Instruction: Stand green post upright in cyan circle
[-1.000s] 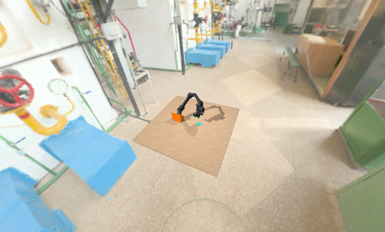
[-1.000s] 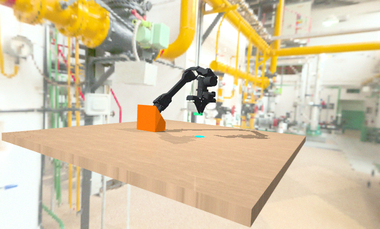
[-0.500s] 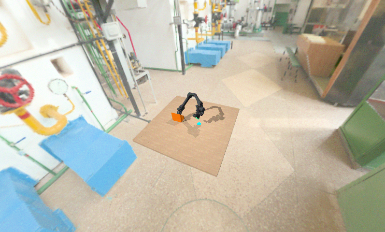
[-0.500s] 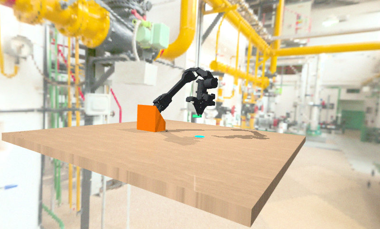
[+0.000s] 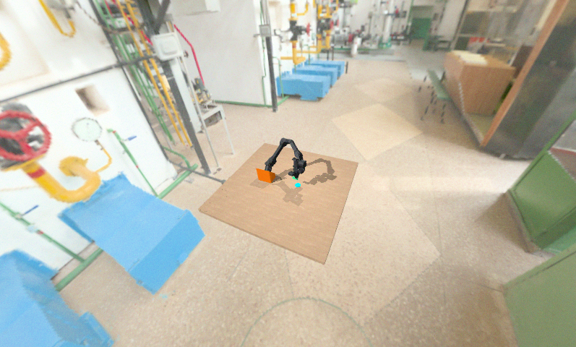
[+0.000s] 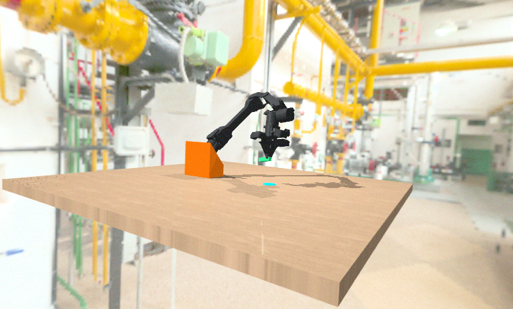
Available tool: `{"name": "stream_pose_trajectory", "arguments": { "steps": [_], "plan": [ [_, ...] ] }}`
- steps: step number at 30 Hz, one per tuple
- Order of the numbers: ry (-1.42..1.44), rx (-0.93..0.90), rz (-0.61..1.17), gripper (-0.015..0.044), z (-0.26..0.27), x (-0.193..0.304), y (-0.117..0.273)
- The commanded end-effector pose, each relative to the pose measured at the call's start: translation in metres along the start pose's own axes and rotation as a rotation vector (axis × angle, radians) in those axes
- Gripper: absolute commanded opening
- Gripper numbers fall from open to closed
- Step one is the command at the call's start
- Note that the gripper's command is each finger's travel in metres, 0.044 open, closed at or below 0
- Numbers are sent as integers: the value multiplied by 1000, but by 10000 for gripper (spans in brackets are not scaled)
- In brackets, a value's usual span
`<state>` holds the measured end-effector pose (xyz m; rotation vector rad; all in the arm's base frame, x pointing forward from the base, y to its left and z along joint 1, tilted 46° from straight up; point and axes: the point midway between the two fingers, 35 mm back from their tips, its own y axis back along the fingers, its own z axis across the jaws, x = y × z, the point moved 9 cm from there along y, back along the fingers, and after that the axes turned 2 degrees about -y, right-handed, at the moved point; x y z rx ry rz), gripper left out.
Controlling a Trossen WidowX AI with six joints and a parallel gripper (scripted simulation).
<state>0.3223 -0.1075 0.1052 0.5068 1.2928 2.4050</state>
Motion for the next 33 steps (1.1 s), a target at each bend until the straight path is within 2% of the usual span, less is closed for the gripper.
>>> {"name": "stream_pose_trajectory", "arguments": {
  "steps": [1, 33],
  "plan": [
    [-3, 21, -15, 23, 0, 3, -4],
    [18, 129, -179, 23, 3, 12, -24]
  ]
}}
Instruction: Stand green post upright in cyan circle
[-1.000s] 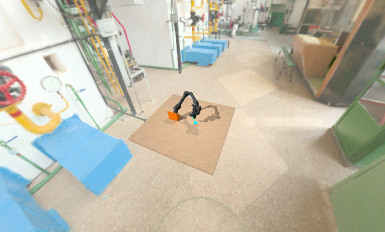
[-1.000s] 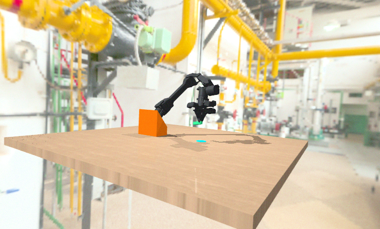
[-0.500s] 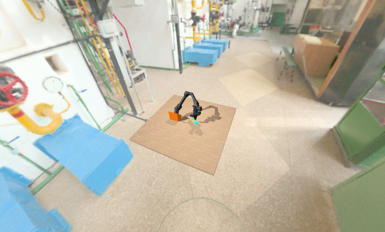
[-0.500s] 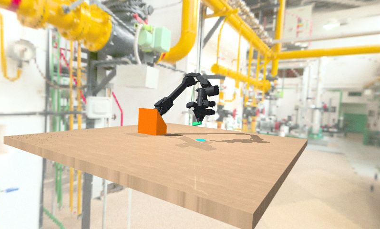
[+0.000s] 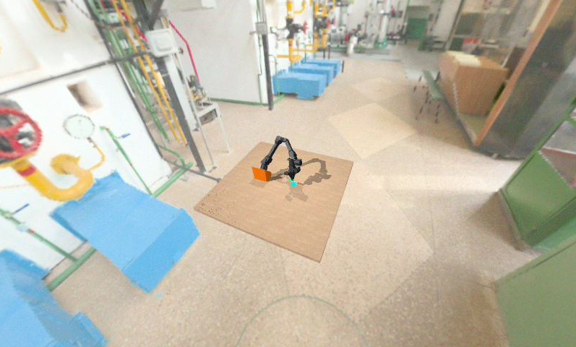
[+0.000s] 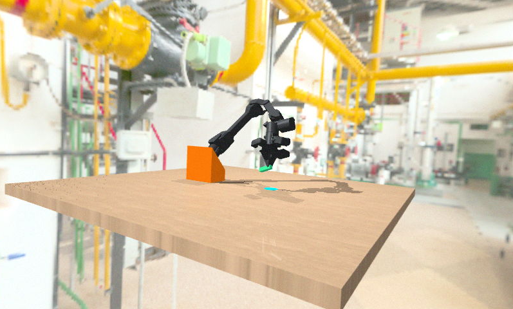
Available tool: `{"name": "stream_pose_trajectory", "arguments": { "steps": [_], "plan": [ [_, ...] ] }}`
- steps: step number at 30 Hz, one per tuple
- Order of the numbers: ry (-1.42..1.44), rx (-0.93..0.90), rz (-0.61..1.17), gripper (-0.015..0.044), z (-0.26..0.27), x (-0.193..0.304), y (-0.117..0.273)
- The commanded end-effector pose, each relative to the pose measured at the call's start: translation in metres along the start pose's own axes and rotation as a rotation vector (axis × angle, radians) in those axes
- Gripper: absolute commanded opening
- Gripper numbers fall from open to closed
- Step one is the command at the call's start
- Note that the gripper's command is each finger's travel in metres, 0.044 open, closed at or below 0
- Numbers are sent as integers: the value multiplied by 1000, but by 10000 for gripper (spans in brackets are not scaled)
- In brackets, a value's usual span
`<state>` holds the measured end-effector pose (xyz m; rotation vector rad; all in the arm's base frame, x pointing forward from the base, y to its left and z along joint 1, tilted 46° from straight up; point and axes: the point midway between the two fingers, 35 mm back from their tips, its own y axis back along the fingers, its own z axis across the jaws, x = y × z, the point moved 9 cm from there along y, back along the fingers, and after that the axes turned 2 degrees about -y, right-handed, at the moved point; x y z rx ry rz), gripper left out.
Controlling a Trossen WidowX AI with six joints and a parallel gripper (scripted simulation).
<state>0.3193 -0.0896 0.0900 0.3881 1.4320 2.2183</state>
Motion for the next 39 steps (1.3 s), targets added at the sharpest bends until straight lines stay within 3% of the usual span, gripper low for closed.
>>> {"name": "stream_pose_trajectory", "arguments": {
  "steps": [1, 39],
  "plan": [
    [-5, 16, -20, 23, 0, 3, -3],
    [-10, 91, -250, 23, 8, 20, -17]
  ]
}}
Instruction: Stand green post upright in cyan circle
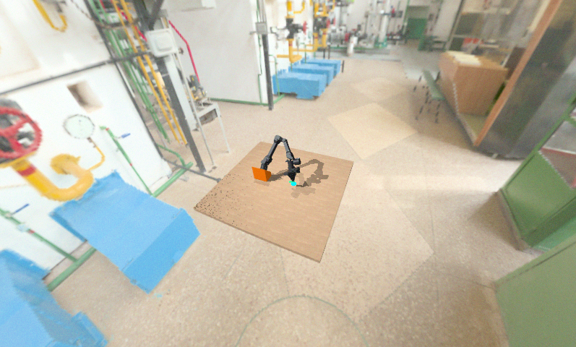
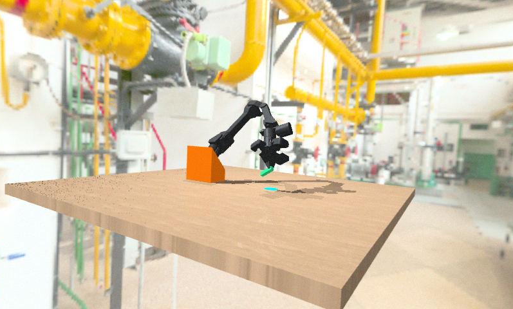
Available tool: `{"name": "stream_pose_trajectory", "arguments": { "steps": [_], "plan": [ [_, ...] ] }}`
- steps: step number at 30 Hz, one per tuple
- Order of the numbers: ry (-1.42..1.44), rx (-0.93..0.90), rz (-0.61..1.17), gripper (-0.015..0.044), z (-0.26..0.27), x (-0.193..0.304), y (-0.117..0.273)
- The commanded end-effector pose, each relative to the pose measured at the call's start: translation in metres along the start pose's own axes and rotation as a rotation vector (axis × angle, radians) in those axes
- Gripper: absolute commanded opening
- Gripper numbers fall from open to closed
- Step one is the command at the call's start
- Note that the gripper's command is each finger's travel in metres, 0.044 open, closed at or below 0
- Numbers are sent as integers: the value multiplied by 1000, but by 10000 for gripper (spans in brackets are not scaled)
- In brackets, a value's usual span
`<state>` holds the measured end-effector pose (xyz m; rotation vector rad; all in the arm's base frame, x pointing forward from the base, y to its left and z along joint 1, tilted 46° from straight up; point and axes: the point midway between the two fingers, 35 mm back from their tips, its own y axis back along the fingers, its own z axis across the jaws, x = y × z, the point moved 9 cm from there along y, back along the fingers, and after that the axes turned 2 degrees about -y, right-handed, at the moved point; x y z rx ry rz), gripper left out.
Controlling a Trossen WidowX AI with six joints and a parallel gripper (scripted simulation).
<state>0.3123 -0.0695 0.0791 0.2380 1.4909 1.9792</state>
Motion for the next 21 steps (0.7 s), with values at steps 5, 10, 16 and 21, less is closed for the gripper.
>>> {"name": "stream_pose_trajectory", "arguments": {
  "steps": [5, 10, 16, 21],
  "plan": [
    [-11, 14, -50, 23, 1, 6, -1],
    [-16, 18, -82, 23, 2, 9, -2],
    [-22, 22, -121, 23, 3, 12, -2],
    [-28, 24, -154, 23, 4, 15, -2]
  ]
}}
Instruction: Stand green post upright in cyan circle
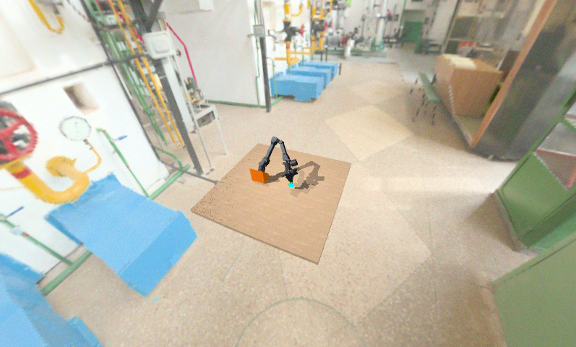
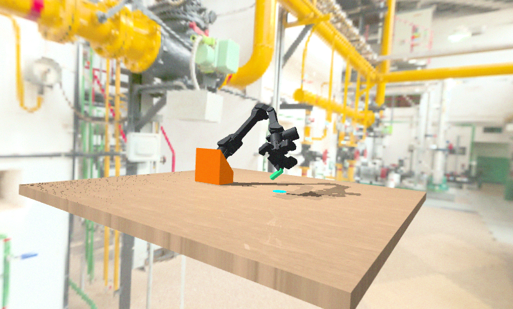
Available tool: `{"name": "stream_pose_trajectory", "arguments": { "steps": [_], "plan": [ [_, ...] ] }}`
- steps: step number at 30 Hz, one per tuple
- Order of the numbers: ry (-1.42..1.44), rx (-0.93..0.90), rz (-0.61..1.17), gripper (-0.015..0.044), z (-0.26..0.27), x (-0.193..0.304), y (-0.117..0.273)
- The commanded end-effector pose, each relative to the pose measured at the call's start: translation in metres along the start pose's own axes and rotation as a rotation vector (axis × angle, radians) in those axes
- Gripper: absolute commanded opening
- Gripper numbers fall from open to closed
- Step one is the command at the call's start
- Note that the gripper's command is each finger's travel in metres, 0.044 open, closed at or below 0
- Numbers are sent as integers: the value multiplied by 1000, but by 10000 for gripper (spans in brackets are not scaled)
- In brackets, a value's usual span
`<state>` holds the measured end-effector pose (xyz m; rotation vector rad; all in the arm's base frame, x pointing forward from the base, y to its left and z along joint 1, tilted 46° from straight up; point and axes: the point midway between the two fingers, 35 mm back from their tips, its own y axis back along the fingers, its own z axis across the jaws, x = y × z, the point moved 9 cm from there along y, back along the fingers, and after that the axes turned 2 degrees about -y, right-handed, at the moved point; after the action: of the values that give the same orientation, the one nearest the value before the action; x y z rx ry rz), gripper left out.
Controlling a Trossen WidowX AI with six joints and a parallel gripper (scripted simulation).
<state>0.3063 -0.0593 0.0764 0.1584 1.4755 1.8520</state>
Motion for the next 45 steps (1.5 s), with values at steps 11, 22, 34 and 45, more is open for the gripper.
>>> {"name": "stream_pose_trajectory", "arguments": {
  "steps": [11, 22, 34, 45],
  "plan": [
    [-25, 7, -92, 23, 1, 10, 2],
    [-45, 3, -165, 23, 3, 16, 4],
    [-70, -7, -245, 23, 4, 23, 7],
    [-97, -22, -318, 23, 5, 30, 11]
  ]
}}
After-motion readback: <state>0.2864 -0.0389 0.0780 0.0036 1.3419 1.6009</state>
